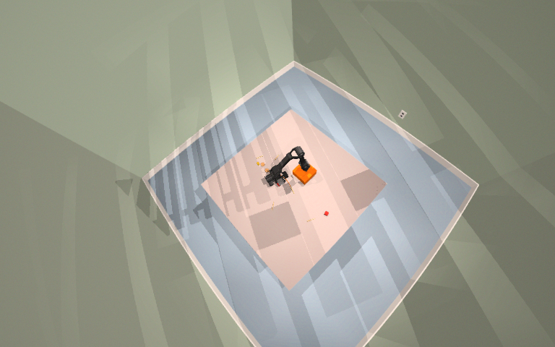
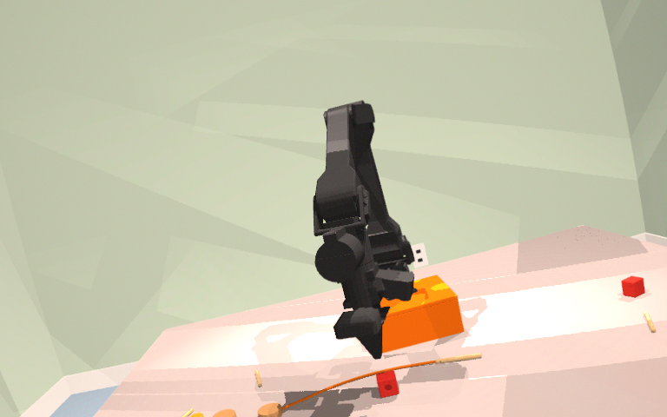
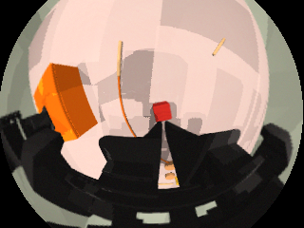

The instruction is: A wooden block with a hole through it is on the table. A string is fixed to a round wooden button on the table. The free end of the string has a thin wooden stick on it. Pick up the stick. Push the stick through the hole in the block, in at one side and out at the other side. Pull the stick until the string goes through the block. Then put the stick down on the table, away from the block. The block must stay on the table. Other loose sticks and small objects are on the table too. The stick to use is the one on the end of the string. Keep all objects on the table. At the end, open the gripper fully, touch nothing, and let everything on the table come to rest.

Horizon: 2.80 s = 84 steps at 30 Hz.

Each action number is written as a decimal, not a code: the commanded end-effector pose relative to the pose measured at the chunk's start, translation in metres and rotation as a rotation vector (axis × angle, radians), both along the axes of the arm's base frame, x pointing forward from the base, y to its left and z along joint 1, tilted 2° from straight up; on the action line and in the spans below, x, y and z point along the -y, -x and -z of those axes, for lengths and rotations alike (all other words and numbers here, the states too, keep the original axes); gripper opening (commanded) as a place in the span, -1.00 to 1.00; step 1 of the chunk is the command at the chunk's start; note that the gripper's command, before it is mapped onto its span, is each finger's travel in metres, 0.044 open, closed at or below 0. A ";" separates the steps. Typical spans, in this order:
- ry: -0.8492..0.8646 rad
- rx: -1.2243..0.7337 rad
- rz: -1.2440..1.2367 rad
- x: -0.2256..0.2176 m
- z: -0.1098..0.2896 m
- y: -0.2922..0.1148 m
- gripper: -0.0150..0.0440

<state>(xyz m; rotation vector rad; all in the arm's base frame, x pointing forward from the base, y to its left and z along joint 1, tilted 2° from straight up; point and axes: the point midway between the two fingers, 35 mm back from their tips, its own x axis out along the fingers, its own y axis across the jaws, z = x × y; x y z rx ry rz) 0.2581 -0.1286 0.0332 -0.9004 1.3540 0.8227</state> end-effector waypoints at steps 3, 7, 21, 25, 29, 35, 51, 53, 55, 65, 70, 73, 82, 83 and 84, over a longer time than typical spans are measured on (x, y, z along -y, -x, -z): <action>0.000 0.000 0.000 0.000 0.000 0.000 -0.49; 0.000 0.000 0.000 0.000 0.000 0.000 -0.49; 0.000 0.000 0.000 0.000 0.000 0.000 -0.05; 0.000 0.000 0.000 0.000 0.000 0.000 0.31; 0.000 0.000 0.000 0.000 0.000 0.000 0.13; 0.000 0.000 0.000 0.000 0.000 0.000 -0.40; 0.000 0.000 0.000 0.000 0.000 0.000 -0.49; 0.000 0.000 0.001 -0.002 0.000 0.000 -0.40; -0.002 -0.001 0.008 -0.020 0.000 0.002 -0.22; -0.010 -0.009 0.048 -0.113 0.004 0.035 0.67; -0.010 -0.009 0.048 -0.113 0.004 0.035 1.00; -0.010 -0.009 0.048 -0.113 0.004 0.035 0.73; -0.010 -0.009 0.048 -0.113 0.004 0.035 -0.07; -0.010 -0.009 0.048 -0.113 0.004 0.035 -0.08; -0.010 -0.009 0.048 -0.113 0.004 0.035 -0.08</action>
